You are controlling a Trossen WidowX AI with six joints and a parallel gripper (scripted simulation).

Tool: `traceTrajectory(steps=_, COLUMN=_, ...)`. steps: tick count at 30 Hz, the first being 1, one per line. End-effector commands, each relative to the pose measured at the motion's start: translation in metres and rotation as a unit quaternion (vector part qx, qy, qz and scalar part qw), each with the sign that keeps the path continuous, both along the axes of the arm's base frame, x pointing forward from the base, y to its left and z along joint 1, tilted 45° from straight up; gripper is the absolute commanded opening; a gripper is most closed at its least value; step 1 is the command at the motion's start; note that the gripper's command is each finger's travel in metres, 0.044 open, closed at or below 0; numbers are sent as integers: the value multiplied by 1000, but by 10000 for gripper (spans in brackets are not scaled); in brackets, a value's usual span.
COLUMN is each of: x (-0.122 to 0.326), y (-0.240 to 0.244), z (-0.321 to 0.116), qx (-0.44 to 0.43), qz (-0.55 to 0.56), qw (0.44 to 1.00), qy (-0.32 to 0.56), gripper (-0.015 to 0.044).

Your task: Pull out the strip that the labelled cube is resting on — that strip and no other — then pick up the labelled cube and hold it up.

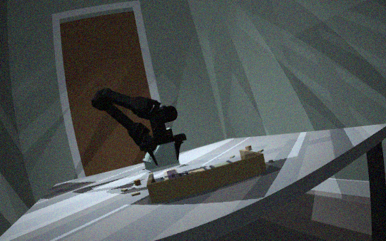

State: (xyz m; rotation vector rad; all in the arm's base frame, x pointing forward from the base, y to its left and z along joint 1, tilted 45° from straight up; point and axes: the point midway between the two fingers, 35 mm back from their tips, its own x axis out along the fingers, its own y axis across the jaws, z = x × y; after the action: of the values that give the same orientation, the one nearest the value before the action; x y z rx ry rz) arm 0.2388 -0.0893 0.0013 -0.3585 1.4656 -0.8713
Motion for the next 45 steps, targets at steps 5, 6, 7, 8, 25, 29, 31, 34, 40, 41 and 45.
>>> traceTrajectory(steps=5, x=27, y=-8, z=8, qx=-1, qz=3, qw=1000, qy=-1, gripper=440)
traceTrajectory(steps=6, x=30, y=-9, z=9, qx=-1, qz=3, qw=1000, qy=-1, gripper=440)
traceTrajectory(steps=7, x=33, y=-10, z=10, qx=-1, qz=3, qw=1000, qy=-1, gripper=440)
traceTrajectory(steps=8, x=37, y=-10, z=11, qx=-1, qz=3, qw=1000, qy=-2, gripper=440)
traceTrajectory(steps=25, x=91, y=-25, z=27, qx=-2, qz=3, qw=1000, qy=-3, gripper=440)
traceTrajectory(steps=29, x=104, y=-29, z=31, qx=-2, qz=3, qw=1000, qy=-4, gripper=440)
traceTrajectory(steps=31, x=111, y=-30, z=33, qx=-2, qz=3, qw=1000, qy=-4, gripper=440)
traceTrajectory(steps=34, x=120, y=-32, z=36, qx=-2, qz=3, qw=1000, qy=-4, gripper=440)
traceTrajectory(steps=40, x=136, y=-36, z=41, qx=-2, qz=3, qw=1000, qy=-5, gripper=440)
traceTrajectory(steps=41, x=136, y=-36, z=41, qx=-2, qz=3, qw=1000, qy=-5, gripper=414)
traceTrajectory(steps=45, x=135, y=-40, z=37, qx=-2, qz=3, qw=1000, qy=-5, gripper=309)
